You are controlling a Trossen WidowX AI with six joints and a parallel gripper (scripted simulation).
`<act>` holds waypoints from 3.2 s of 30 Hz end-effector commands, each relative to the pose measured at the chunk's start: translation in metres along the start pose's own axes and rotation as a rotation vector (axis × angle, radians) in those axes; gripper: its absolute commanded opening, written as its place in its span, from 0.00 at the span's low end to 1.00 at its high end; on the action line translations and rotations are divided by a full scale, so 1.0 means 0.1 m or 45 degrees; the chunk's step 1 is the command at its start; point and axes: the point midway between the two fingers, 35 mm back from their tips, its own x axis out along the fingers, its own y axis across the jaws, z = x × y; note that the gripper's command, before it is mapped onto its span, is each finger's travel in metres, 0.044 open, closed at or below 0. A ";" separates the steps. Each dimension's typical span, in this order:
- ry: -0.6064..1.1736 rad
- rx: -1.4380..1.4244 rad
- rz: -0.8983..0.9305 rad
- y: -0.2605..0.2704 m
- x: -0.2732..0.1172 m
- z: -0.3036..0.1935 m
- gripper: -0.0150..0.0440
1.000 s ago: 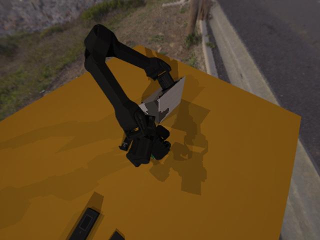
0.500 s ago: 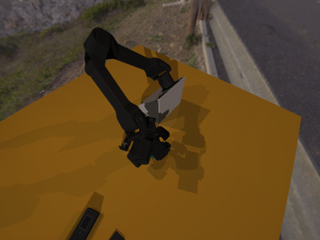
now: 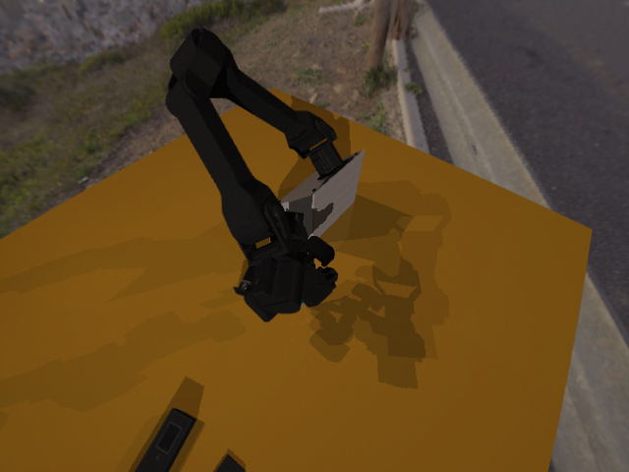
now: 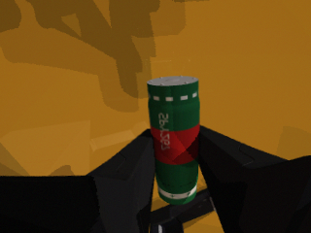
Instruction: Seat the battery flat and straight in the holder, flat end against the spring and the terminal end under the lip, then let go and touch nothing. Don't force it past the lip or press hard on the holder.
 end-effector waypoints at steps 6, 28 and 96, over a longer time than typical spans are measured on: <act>0.000 0.461 0.014 -0.13 -0.13 -0.39 0.39; 0.073 1.452 0.052 -0.24 -0.20 -1.26 0.39; 0.598 1.406 0.404 -0.28 0.30 -1.25 0.39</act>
